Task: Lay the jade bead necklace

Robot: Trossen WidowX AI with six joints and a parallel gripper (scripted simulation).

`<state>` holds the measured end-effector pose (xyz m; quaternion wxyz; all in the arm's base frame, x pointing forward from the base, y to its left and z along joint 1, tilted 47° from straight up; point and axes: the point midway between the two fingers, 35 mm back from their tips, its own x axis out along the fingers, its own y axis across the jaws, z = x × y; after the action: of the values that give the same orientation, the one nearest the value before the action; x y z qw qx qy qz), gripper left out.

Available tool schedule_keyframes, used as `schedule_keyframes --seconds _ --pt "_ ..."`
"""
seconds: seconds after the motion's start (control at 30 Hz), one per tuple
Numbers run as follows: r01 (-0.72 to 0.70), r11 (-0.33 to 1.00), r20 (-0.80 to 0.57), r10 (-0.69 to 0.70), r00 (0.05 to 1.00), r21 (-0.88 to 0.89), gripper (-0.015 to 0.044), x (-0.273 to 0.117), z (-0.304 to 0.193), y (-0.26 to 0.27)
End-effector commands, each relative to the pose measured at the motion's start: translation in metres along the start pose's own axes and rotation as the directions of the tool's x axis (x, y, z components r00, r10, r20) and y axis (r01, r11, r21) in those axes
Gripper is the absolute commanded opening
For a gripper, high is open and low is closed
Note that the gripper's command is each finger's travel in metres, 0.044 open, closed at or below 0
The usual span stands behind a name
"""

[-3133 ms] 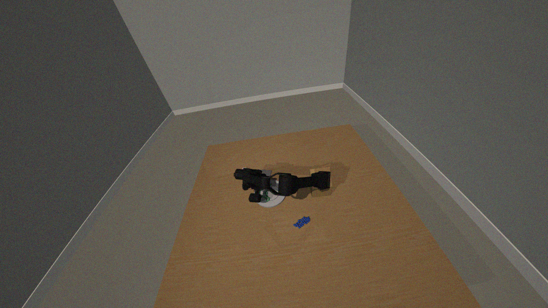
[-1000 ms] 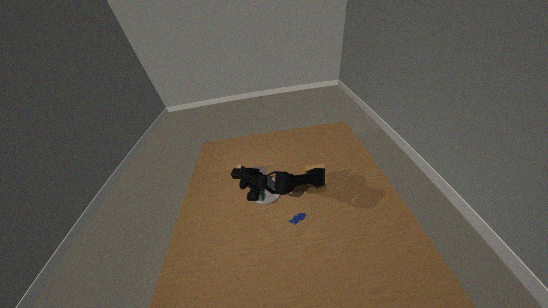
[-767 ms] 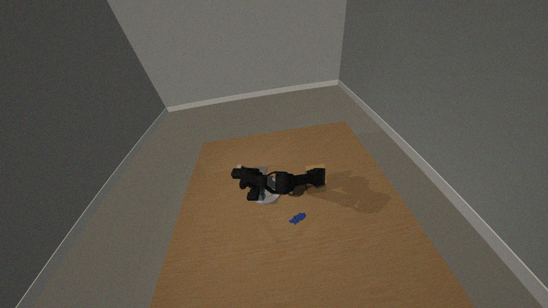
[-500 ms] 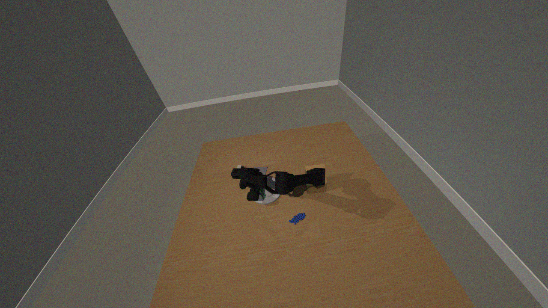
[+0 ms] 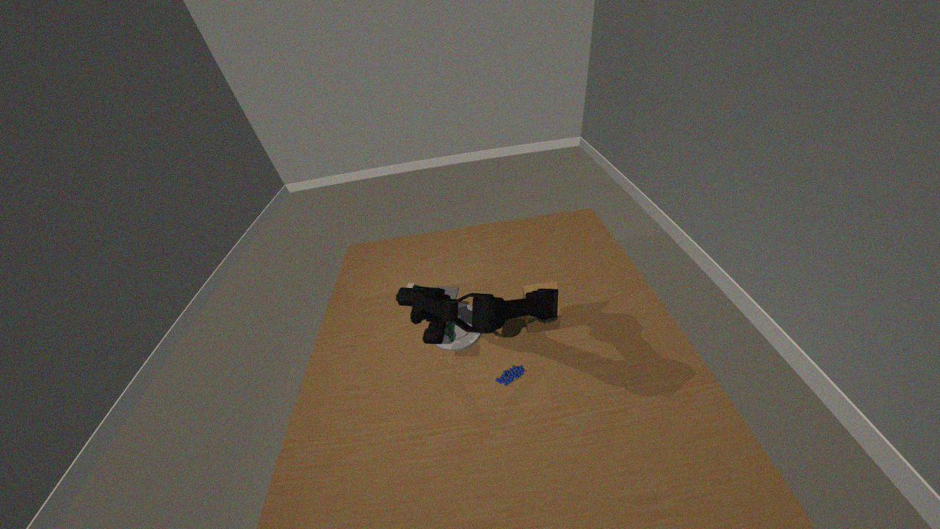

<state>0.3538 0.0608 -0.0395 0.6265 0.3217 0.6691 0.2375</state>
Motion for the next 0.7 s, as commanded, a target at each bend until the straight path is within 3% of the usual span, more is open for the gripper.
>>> schedule_keyframes --seconds 0.0,0.6,0.67 --pt "-0.002 1.0 0.004 0.002 1.0 -0.003 0.0 -0.0018 0.0032 0.0093" --pt "-0.002 1.0 0.004 0.002 1.0 -0.003 0.0 0.0058 0.0037 0.0113" --pt "0.001 1.0 0.002 -0.001 1.0 -0.007 0.0053 0.003 0.0037 0.011"
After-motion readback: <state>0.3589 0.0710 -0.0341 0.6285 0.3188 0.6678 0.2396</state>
